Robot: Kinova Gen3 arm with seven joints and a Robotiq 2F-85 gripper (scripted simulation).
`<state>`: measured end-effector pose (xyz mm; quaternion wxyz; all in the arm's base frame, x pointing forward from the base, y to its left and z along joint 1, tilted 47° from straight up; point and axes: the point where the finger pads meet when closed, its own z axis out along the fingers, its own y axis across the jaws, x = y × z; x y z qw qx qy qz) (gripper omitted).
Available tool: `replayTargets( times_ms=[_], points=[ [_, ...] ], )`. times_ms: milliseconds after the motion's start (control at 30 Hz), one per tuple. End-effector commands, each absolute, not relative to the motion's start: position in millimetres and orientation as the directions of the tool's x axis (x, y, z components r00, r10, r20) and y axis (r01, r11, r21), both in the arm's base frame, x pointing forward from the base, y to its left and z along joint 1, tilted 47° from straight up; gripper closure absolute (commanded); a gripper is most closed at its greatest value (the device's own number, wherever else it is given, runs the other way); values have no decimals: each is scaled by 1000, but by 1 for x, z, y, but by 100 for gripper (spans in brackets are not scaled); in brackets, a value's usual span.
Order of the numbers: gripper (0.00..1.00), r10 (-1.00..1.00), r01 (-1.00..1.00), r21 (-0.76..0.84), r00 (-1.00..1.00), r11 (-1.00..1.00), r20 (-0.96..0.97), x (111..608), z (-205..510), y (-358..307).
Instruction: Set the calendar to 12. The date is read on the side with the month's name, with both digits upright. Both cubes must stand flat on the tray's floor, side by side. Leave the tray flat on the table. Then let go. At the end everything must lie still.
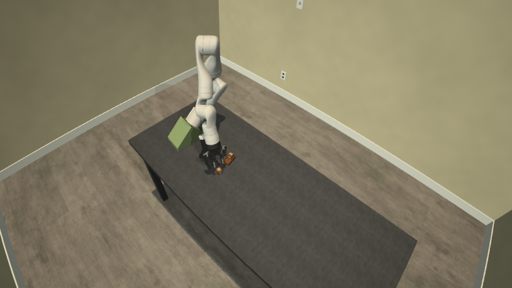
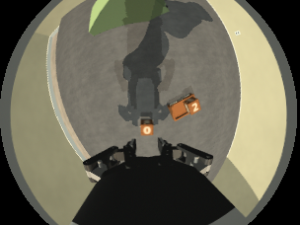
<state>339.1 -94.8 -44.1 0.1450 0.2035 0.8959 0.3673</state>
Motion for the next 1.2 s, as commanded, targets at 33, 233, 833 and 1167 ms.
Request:
replayTargets(
  times_ms=[33, 233, 833, 1167],
  points=[
    [54, 500, 267, 726, -857, 634, -121, 336, -46, -93],
    [54, 533, 267, 726, -831, 633, -160, 335, -46, -92],
    [54, 589, 268, 720, -773, 640, -236, 335, -40, -96],
    [54, 591, 268, 719, -770, 641, -241, 335, -39, -97]
  ],
)
